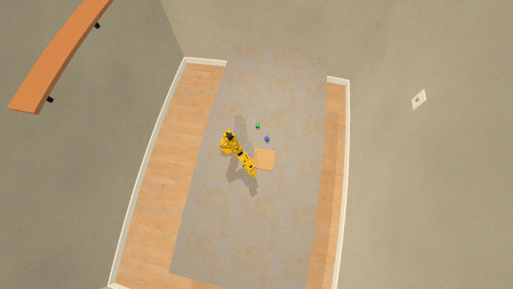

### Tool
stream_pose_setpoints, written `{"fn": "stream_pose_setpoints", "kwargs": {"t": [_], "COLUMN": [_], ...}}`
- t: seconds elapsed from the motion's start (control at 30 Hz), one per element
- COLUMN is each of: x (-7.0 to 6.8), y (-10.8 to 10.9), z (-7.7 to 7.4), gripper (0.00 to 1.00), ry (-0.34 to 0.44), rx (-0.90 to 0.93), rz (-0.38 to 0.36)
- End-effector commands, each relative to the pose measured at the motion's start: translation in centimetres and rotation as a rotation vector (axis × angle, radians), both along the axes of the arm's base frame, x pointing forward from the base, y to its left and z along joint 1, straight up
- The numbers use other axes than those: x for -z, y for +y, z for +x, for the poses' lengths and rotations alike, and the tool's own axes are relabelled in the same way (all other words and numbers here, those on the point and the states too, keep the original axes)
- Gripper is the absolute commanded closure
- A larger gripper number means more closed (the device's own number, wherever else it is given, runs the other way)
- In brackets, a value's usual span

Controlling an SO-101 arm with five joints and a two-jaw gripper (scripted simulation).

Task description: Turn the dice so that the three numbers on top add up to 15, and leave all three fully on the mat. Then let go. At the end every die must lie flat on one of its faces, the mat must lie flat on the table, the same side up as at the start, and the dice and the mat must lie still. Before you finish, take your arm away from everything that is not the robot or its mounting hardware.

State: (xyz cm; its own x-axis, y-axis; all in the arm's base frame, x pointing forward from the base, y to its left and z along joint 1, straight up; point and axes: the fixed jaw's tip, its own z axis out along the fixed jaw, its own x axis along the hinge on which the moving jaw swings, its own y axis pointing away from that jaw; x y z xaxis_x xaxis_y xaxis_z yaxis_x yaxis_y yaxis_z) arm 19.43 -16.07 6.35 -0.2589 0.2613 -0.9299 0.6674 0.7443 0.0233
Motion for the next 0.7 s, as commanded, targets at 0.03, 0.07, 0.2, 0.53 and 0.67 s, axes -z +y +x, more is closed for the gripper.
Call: {"fn": "stream_pose_setpoints", "kwargs": {"t": [0.03,0.07,0.2,0.53,0.67], "x": [-0.52,-0.52,-0.52,-0.05,-0.05], "y": [-0.25,-0.25,-0.25,-0.49,-0.49], "z": [0.02,0.02,0.02,-0.27,-0.27], "gripper": [1.0,1.0,1.0,1.0,1.0], "ry": [-0.018,-0.018,-0.018,0.004,0.004], "rx": [0.004,0.004,0.004,0.012,0.012], "rz": [-0.027,-0.027,-0.027,-0.03,-0.03]}}
